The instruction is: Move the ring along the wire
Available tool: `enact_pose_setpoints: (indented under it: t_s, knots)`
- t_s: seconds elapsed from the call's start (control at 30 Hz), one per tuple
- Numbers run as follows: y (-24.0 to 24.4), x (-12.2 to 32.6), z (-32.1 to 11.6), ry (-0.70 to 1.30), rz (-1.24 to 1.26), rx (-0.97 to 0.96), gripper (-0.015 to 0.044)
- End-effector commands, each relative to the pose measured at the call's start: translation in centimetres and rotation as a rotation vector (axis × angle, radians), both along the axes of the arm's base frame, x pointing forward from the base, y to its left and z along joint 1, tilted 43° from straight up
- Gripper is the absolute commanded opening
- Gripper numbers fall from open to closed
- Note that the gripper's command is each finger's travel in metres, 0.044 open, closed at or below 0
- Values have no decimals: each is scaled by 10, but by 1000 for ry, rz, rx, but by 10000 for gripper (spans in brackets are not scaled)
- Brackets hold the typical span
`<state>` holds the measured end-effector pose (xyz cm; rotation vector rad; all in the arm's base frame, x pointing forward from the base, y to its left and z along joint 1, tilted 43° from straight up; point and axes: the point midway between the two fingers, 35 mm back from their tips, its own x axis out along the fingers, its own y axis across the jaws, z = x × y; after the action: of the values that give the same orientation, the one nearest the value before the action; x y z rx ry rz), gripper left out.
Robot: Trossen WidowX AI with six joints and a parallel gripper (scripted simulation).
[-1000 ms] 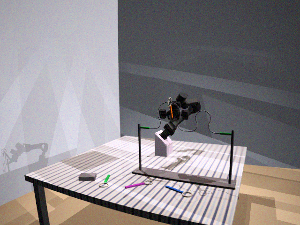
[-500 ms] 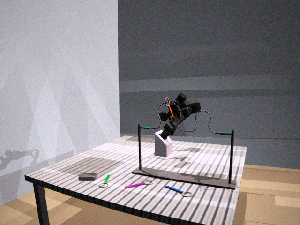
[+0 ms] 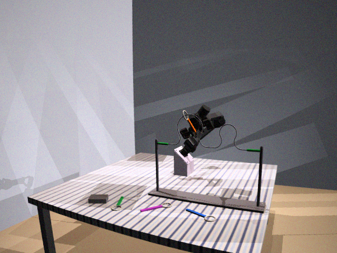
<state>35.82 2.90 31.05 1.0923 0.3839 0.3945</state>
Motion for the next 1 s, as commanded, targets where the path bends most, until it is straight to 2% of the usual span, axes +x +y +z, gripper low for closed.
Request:
enact_pose_setpoints:
  t_s: [0.0,0.97]
  knots:
    - [1,0,2,-1,2,61,-150]
    - [5,-1,19,4,3,468,-150]
